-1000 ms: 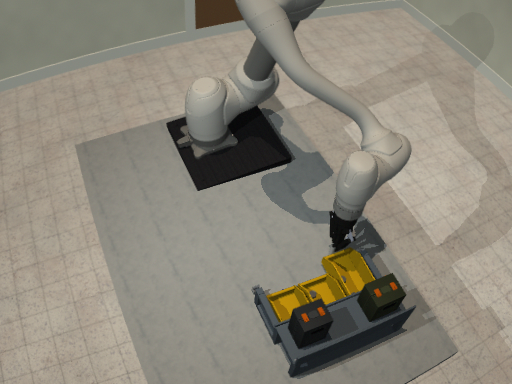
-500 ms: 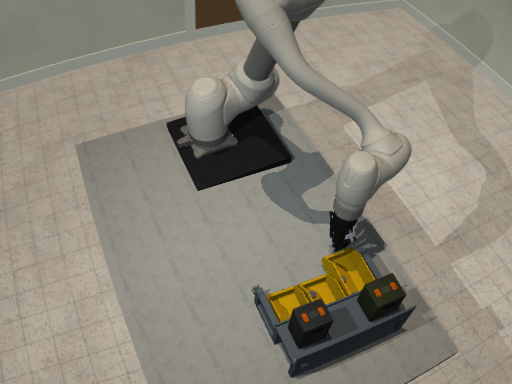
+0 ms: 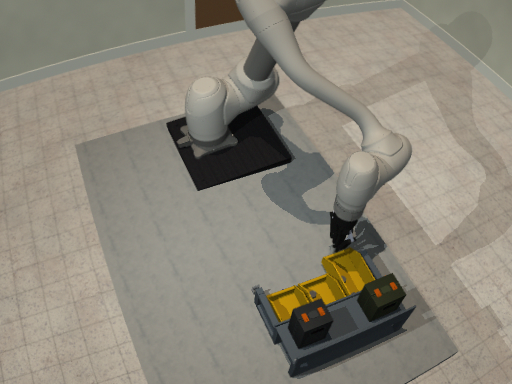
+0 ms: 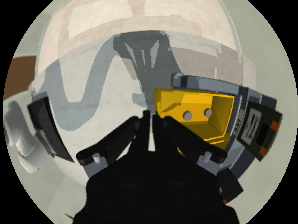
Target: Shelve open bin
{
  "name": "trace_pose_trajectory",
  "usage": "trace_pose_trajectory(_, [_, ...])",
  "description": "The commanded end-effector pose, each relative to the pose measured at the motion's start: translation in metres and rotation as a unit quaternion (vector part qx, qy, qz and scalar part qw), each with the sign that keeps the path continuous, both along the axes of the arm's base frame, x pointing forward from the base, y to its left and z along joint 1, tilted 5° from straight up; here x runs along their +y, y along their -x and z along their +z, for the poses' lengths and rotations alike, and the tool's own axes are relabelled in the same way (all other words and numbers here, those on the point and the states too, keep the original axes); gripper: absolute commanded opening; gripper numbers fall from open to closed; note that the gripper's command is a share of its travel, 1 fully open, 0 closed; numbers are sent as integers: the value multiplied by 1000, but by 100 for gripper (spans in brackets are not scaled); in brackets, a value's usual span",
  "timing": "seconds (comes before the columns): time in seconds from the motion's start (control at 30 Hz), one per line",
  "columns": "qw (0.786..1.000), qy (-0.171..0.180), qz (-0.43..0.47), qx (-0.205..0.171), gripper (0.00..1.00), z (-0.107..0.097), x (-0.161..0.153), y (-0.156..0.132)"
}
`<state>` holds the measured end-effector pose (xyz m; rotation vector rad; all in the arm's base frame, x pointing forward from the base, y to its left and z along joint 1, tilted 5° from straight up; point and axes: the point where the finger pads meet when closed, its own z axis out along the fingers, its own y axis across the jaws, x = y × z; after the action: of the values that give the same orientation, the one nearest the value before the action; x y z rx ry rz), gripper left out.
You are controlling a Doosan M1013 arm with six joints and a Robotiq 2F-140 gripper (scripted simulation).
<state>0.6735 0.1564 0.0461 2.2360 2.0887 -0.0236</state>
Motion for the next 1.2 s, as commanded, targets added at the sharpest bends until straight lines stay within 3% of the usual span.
trace_pose_trajectory(0.0, [1000, 0, 0, 0, 0, 0, 0, -1])
trace_pose_trajectory(1.17, [1000, 0, 0, 0, 0, 1, -1, -16])
